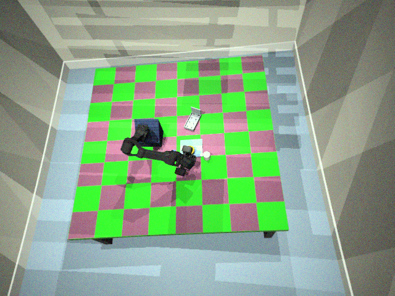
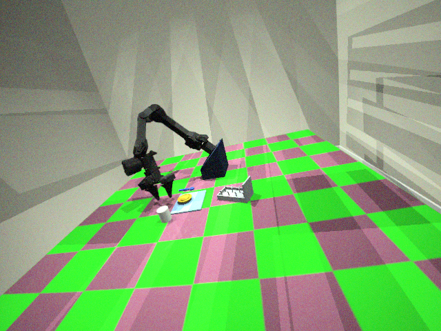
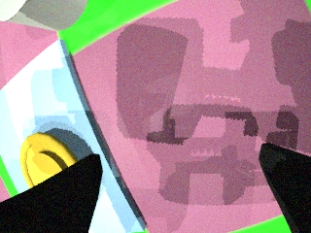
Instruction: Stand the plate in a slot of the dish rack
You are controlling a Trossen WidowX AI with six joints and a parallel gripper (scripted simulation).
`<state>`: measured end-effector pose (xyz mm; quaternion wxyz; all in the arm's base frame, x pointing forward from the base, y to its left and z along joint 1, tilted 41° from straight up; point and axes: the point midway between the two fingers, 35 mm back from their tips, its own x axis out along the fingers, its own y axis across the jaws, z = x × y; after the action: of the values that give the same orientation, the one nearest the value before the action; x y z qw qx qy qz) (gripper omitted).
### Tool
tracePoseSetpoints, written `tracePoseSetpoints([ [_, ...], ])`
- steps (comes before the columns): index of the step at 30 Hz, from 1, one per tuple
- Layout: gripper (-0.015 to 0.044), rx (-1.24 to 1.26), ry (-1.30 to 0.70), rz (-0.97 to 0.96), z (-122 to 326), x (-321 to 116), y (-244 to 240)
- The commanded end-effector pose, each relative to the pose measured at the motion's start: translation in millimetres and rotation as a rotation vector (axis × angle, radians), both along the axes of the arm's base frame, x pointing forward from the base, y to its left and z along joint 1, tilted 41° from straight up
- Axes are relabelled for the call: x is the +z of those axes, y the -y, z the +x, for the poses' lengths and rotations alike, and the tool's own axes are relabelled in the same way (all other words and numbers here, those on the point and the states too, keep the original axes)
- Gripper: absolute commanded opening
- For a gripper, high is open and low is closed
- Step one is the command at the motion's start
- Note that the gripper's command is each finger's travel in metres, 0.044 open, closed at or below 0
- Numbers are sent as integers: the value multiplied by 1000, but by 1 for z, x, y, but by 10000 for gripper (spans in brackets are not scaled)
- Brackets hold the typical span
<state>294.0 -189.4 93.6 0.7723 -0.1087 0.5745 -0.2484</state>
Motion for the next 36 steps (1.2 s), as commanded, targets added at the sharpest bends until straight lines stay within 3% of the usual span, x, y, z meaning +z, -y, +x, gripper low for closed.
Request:
tracePoseSetpoints([
  [1,400,27,-109,-21,7,-16,-32],
  [12,400,140,-346,-201,8,-37,-107],
  [36,400,143,-349,-205,10,-61,-89],
])
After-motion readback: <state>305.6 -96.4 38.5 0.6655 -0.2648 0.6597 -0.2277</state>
